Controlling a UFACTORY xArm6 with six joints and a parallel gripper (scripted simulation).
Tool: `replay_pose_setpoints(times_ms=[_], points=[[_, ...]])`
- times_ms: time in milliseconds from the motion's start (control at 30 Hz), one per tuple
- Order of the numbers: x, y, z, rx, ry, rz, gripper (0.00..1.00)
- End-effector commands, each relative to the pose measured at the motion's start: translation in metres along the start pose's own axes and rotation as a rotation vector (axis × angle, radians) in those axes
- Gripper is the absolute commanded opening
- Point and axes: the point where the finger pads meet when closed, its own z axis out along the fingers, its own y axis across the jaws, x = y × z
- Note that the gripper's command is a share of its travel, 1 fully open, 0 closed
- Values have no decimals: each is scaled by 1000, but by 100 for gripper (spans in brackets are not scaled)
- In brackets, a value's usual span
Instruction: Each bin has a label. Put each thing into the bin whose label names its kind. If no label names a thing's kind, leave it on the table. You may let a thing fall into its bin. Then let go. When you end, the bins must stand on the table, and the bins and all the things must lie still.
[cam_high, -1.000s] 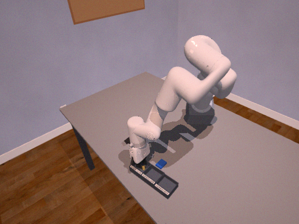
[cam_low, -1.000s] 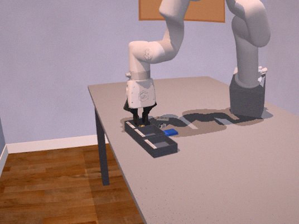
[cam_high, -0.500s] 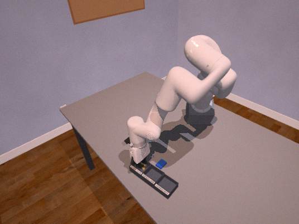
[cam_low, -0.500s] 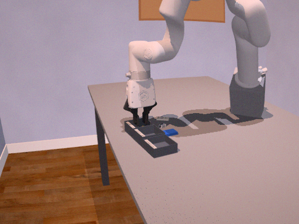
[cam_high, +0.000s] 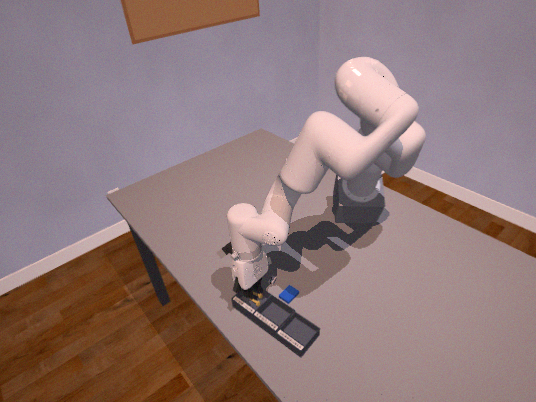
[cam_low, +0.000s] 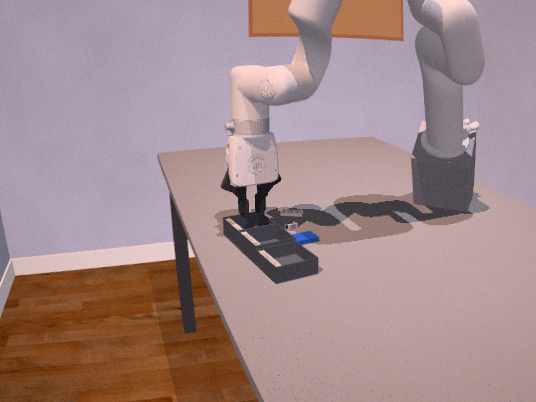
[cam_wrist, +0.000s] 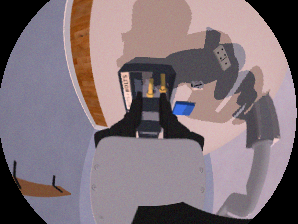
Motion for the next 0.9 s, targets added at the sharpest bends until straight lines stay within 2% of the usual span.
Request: replay_pose_setpoints(times_ms=[0, 200, 433, 467, 667, 733, 767, 867], points=[[0, -1, -7, 3, 1, 0, 29], [0, -1, -16, 3, 1, 0, 29], [0, -1, -16, 3, 1, 0, 29], [-5, 5, -16, 3, 1, 50, 56], [-34, 46, -20, 2, -2, 262, 56], [-34, 46, -20, 2, -2, 262, 56], [-39, 53, -20, 1, -3, 351, 56], [-54, 73, -22, -1, -7, 424, 56]])
